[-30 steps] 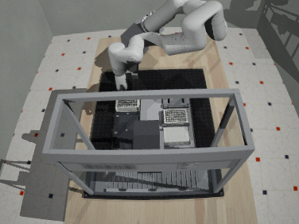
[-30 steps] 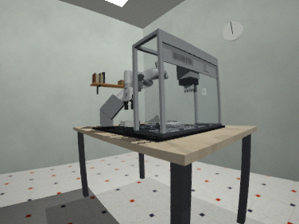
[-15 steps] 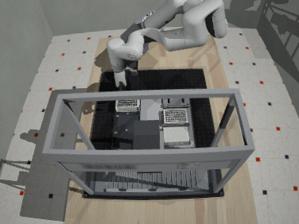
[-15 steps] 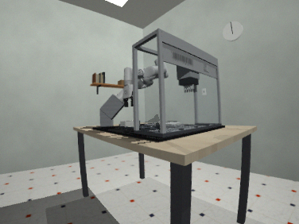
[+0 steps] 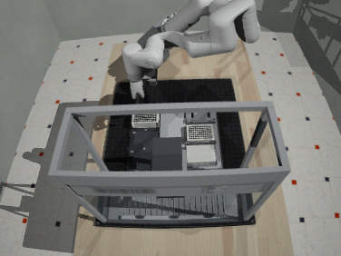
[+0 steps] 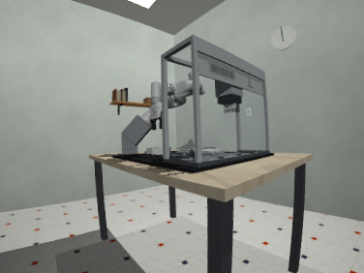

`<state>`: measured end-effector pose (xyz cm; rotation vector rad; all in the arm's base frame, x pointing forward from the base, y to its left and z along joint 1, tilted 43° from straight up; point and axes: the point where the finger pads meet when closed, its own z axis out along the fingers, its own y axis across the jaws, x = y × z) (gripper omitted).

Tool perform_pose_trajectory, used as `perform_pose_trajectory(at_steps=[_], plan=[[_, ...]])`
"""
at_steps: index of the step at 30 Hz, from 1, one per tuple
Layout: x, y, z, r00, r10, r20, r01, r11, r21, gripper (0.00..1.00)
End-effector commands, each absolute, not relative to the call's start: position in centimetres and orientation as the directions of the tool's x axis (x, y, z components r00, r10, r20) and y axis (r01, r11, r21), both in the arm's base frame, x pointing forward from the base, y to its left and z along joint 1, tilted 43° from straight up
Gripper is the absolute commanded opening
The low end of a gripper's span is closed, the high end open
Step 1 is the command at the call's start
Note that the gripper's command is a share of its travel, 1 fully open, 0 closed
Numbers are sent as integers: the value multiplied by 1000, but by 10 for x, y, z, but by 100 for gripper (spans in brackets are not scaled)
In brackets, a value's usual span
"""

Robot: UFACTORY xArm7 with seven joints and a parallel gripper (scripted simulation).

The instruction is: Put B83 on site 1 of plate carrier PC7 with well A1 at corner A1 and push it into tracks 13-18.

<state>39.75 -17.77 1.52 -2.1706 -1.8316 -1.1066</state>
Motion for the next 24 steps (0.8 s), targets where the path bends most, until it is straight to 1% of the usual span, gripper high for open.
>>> perform_pose_trajectory(at_steps=[1, 24], plan=[[408, -173, 23, 13, 823, 568, 886, -272, 375, 100], [487, -119, 68, 12, 823, 568, 886, -273, 375, 100]])
